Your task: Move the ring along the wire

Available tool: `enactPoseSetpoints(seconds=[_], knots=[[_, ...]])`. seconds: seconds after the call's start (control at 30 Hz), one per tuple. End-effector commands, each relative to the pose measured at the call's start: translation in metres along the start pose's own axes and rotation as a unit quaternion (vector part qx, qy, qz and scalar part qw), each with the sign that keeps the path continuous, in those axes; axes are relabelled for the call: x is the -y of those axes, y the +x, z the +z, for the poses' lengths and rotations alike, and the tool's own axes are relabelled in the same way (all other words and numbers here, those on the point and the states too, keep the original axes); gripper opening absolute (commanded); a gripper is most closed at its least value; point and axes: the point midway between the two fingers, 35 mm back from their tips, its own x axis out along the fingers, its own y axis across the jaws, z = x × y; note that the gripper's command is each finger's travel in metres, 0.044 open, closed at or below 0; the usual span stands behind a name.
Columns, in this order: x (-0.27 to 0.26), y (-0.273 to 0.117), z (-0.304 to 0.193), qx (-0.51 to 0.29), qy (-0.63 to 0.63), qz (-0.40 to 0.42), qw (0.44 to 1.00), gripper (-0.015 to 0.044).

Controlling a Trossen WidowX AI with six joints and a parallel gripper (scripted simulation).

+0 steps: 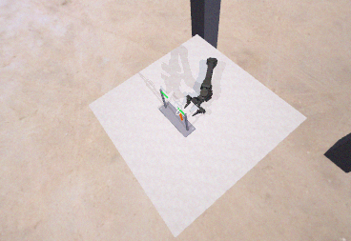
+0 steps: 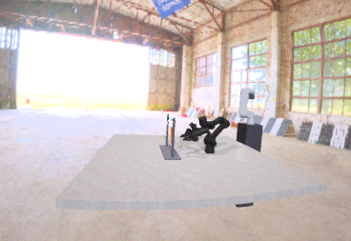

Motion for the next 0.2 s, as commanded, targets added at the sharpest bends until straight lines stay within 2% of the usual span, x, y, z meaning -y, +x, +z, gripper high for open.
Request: enactPoseSetpoints(seconds=[0.0, 0.17], knots=[[0.0005, -0.0002, 0.0002, 0.000, 0.003, -0.002, 1.000, 0.0440], [0.0005, -0.0002, 0.0002, 0.000, 0.003, -0.002, 1.000, 0.0440]])
